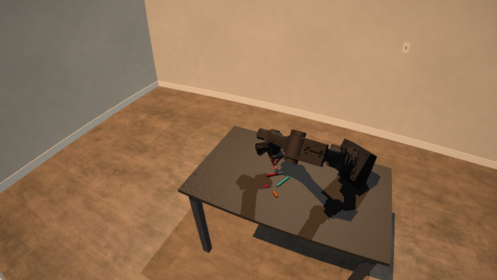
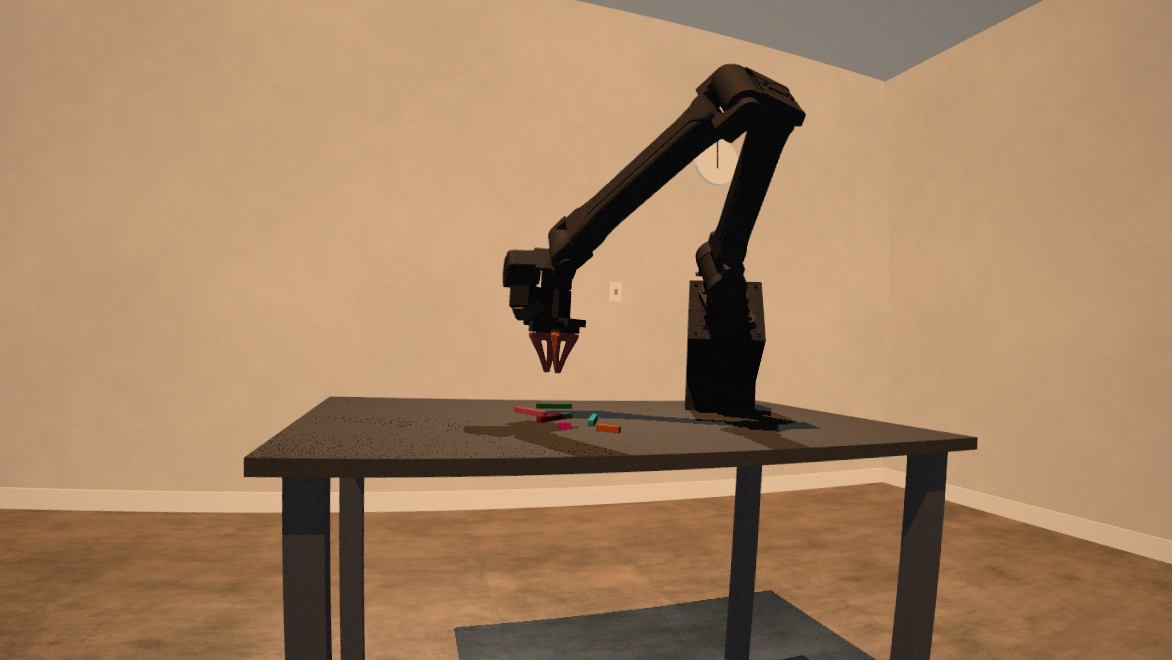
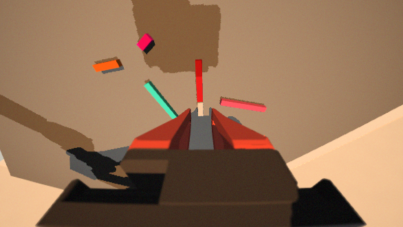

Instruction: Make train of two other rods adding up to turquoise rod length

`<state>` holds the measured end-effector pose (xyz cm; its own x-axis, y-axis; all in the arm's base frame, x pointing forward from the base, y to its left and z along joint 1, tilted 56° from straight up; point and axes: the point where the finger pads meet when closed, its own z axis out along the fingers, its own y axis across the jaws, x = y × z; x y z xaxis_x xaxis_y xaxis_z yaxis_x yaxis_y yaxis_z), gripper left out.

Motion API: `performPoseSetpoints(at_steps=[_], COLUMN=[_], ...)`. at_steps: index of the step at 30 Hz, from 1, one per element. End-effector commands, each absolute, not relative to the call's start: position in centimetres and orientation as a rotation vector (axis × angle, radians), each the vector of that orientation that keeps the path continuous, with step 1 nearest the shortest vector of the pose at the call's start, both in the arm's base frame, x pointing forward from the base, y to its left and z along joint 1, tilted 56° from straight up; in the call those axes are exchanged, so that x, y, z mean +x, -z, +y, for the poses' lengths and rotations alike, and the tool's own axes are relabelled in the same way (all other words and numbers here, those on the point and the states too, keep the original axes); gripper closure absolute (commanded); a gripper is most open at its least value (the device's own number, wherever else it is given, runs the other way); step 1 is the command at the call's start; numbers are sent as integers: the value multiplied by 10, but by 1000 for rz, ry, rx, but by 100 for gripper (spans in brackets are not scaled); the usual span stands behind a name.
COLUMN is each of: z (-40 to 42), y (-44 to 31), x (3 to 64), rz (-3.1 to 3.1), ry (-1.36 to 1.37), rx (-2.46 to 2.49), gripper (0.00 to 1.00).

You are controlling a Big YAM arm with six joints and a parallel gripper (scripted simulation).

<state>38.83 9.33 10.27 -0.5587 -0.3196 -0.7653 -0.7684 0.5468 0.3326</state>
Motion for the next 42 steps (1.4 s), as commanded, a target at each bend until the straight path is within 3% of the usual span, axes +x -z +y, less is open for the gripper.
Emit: performPoseSetpoints(at_steps=[1, 4, 5, 25, 42], z=[82, 82, 85, 86, 36], y=[-114, -116, -116, -116, -153], x=[397, 397, 396, 397, 380], rz=[2101, 2097, 2095, 2090, 2087], ry=[-852, -848, -853, -850, -831], rx=[-898, -902, -911, -916, -907], gripper=[76, 76, 0, 0, 0])
